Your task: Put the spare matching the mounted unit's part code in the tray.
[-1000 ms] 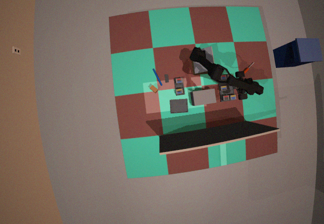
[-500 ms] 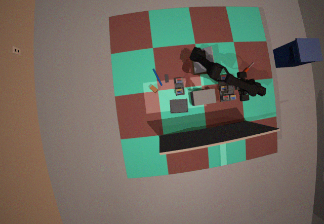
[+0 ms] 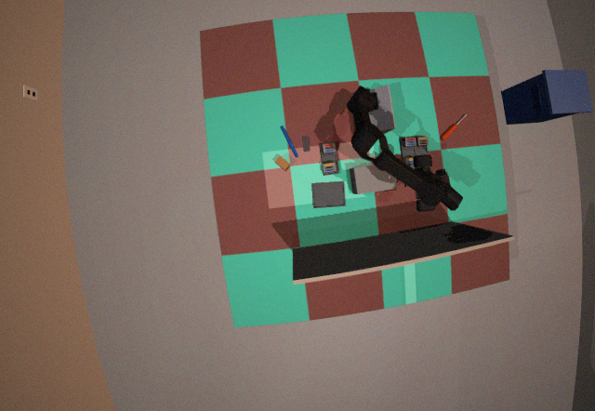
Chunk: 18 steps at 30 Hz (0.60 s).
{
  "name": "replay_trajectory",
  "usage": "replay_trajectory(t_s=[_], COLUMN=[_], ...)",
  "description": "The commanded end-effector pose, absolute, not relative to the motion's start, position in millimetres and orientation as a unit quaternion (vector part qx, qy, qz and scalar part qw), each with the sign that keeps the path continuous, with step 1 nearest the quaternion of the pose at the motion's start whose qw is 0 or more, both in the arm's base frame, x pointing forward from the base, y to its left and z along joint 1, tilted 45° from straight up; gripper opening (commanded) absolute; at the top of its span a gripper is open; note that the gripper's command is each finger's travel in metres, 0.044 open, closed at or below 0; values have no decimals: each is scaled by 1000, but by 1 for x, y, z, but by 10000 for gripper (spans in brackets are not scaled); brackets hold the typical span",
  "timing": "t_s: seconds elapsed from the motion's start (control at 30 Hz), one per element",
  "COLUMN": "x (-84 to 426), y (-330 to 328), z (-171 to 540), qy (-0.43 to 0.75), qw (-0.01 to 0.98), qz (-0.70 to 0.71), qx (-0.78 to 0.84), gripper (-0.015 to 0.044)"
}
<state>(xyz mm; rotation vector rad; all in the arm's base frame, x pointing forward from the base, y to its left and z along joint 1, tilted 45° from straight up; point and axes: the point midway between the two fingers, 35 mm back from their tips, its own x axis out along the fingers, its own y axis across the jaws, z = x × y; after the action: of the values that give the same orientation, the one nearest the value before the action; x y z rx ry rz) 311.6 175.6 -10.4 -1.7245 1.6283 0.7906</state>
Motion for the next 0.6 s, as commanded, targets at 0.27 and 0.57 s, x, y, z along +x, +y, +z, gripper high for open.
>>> replay_trajectory(t_s=[0.27,0.57], x=[350,356], y=[94,28], z=[68,123], qy=[611,613], qw=[306,293], qz=[302,293], qx=[-665,-672], gripper=[0,0])
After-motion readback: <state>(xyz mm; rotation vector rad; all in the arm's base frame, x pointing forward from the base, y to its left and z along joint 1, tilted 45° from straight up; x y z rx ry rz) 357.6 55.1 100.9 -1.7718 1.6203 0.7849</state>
